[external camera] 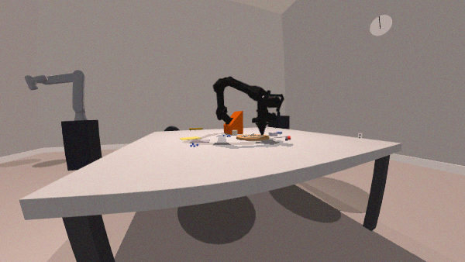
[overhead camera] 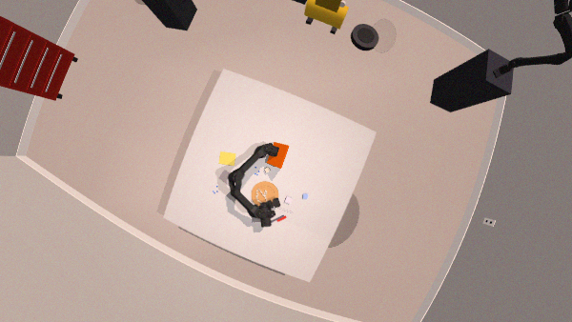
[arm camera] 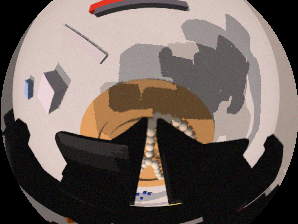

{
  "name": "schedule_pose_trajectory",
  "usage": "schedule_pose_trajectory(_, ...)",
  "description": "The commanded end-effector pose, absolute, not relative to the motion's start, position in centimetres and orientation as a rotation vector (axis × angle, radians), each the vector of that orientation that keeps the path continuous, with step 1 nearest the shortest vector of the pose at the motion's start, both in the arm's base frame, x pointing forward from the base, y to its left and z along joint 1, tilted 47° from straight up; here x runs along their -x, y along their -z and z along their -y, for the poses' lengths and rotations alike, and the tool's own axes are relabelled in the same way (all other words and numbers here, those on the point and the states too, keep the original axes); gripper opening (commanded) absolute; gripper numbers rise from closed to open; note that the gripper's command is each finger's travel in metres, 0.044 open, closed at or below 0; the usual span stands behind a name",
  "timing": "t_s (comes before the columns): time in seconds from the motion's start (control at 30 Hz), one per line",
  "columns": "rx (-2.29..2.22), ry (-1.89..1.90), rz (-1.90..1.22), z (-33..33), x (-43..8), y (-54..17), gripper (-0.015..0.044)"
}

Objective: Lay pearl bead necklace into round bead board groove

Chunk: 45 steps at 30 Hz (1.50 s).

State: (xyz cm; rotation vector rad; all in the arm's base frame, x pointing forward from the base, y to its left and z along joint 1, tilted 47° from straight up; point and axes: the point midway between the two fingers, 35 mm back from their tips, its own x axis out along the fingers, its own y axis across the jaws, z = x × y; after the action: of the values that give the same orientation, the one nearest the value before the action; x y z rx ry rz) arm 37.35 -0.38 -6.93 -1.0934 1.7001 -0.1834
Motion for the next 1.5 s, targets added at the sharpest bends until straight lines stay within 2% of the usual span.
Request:
schedule_pose_trajectory(0.0, 1.088, 0.182, -1.704, 0.03, -37.43, 7.38, 0.0000)
schedule_pose_trajectory(0.33, 1.088, 0.183, -1.704, 0.65, -37.40, 7.94, 0.0000)
schedule_pose_trajectory(0.9, 1.091, 0.182, -1.702, 0.25, -37.43, 7.58, 0.0440)
schedule_pose_trajectory(1.47, 1.088, 0.183, -1.704, 0.03, -37.44, 7.38, 0.0440)
